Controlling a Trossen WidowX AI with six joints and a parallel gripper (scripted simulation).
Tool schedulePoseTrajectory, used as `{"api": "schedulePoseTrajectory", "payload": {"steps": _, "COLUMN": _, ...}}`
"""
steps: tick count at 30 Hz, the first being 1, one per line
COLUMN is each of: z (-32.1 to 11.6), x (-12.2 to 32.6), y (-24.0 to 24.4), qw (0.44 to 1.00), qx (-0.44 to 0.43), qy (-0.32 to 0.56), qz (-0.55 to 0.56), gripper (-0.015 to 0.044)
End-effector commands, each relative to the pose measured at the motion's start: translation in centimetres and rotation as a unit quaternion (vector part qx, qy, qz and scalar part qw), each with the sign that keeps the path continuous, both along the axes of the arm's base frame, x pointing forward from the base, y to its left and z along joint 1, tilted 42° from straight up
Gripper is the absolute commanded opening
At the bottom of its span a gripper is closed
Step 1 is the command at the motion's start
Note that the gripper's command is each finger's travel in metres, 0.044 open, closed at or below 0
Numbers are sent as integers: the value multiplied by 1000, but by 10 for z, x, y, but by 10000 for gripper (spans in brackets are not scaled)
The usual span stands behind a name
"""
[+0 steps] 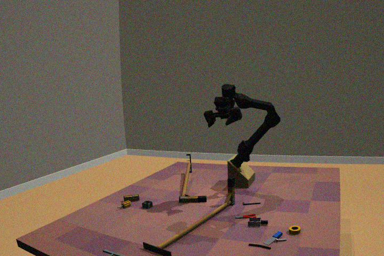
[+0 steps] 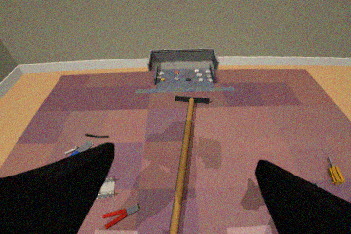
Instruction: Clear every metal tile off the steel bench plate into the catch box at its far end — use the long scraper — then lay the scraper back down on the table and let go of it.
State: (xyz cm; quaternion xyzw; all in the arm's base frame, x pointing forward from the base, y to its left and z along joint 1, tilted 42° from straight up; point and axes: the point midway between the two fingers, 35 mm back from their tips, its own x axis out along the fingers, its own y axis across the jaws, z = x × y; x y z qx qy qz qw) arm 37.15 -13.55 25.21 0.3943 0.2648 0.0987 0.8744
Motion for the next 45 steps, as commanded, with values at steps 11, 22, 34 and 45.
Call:
{"api": "schedulePoseTrajectory", "payload": {"steps": 11, "z": 12, "x": -44, "y": -3, "qw": 998, "qx": -10, "qy": -39, "qz": -38, "gripper": 440}}
{"api": "schedulePoseTrajectory", "payload": {"steps": 22, "z": 15, "x": -74, "y": -2, "qw": 995, "qx": -23, "qy": -67, "qz": -65, "gripper": 440}}
{"api": "schedulePoseTrajectory", "payload": {"steps": 34, "z": 14, "x": -104, "y": 3, "qw": 990, "qx": -39, "qy": -96, "qz": -93, "gripper": 440}}
{"api": "schedulePoseTrajectory", "payload": {"steps": 45, "z": 8, "x": -129, "y": 9, "qw": 984, "qx": -57, "qy": -120, "qz": -117, "gripper": 440}}
